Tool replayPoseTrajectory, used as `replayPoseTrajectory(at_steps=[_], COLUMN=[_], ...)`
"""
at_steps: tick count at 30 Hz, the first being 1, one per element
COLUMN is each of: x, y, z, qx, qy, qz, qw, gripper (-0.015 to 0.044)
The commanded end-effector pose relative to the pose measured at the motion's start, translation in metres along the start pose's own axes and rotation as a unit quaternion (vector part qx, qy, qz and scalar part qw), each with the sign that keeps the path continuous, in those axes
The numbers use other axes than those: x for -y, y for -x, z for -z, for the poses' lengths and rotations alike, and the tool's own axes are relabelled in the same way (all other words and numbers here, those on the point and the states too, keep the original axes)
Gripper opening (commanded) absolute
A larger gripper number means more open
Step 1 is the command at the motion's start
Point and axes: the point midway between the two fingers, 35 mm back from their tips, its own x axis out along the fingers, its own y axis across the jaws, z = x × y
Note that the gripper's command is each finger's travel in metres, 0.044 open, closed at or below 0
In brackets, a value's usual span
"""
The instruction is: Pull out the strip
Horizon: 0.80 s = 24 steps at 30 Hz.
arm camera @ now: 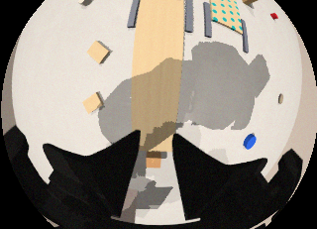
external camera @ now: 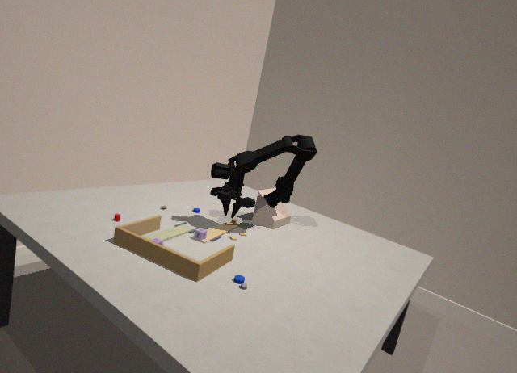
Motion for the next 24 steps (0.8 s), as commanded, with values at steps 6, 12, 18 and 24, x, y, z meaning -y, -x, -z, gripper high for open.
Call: replayPoseTrajectory(at_steps=[6,12,18,24], x=[0.0,0.001,0.001,0.0], y=[0.004,0.008,0.011,0.014], z=[-0.034,-0.057,-0.08,-0.104], qx=[0.001,0.001,0.002,0.002], qy=[-0.006,-0.006,-0.005,-0.005], qz=[-0.003,-0.003,-0.003,-0.003], qw=[1.0,1.0,1.0,1.0], gripper=[0.0368,0.044,0.044,0.044])
